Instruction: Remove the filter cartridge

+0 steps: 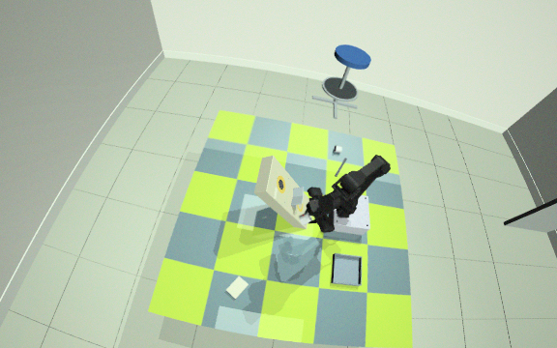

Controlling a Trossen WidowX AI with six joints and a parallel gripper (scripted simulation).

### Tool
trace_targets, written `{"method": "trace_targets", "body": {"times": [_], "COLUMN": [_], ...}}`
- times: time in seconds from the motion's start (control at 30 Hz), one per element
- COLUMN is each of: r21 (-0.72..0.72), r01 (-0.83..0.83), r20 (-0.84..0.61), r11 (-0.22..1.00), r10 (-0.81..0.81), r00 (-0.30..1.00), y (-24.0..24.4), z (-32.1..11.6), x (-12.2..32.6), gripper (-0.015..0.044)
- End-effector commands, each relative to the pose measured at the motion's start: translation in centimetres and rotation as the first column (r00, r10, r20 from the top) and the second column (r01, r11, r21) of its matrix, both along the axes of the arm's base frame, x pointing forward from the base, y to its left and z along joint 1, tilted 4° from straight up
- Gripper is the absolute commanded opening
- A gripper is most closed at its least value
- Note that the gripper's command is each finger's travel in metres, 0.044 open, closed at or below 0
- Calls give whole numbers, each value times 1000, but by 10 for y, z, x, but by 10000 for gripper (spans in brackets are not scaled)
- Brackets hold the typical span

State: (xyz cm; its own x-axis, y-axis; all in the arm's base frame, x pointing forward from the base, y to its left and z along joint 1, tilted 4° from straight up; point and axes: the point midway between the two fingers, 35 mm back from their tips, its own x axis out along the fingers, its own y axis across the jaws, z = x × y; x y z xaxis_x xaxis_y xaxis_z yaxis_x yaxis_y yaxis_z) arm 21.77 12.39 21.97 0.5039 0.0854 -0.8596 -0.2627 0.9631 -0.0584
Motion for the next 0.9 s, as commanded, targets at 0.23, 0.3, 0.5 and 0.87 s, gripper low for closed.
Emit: {"method": "trace_targets", "body": {"times": [0.23, 0.3, 0.5, 0.87], "r21": [-5, -5, -5, -4], "r01": [-317, -375, -539, -698], "r20": [-21, -23, -27, -29], "r11": [948, 927, 842, 716], "r10": [317, 375, 539, 698], "r00": [948, 927, 842, 716], "y": [53, 62, 88, 114], "z": [-13, -15, -22, -29], "x": [-25, -32, -54, -82], "gripper": [0, 0, 0, 0]}}
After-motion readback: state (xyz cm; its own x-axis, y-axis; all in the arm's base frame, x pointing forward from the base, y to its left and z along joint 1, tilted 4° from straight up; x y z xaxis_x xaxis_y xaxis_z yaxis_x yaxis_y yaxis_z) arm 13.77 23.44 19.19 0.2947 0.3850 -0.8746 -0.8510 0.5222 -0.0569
